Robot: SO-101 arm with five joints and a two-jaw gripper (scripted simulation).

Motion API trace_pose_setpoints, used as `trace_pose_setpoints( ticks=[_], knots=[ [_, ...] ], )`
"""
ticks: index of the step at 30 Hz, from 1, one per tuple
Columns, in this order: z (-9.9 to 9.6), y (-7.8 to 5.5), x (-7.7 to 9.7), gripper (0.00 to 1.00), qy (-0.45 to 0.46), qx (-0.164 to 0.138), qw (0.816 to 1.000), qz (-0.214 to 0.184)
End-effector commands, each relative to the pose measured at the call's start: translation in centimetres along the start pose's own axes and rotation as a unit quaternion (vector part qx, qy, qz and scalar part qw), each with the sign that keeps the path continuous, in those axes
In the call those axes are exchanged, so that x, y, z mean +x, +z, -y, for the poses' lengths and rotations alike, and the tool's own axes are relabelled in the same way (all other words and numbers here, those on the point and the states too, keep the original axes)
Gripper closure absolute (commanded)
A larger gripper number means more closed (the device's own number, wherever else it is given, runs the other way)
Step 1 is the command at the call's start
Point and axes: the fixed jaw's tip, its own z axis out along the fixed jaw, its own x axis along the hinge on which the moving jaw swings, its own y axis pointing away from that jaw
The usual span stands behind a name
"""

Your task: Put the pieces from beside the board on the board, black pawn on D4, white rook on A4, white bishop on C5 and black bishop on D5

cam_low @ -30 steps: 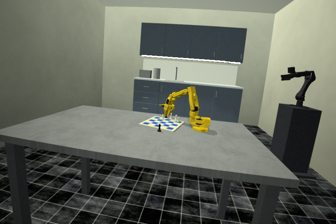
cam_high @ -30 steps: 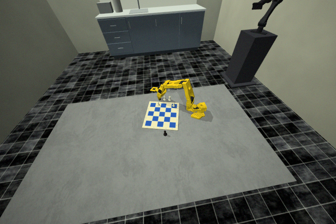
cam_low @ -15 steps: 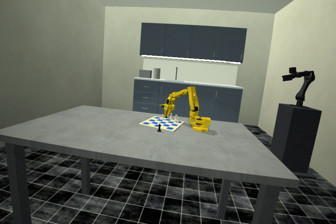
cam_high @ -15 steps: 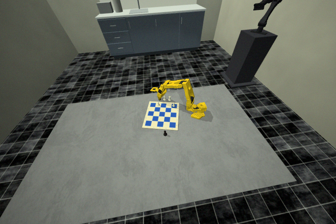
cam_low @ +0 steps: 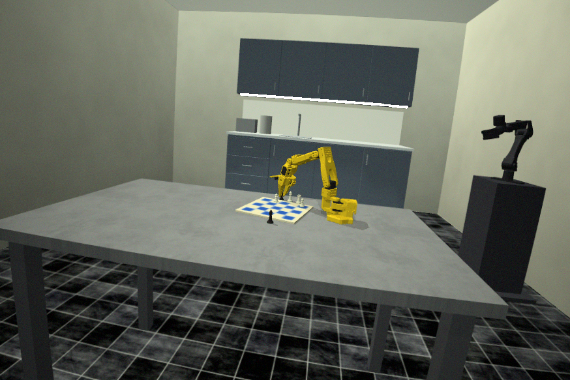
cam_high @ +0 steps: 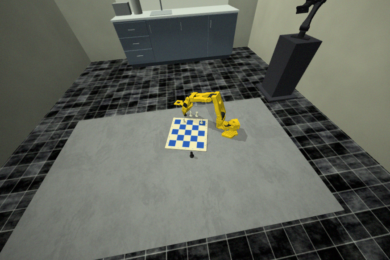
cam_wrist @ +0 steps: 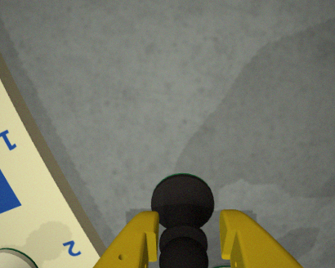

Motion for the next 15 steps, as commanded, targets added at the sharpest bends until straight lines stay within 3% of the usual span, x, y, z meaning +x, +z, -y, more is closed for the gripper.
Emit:
trace_pose_setpoints(
  ticks=[1,15],
  knots=[
    [0.19,0.29,0.29,0.91,0.005,0.001,1.0,-0.01],
    [0.19,0.29,0.29,0.95,0.005,0.001,1.0,-0.01]
  ],
)
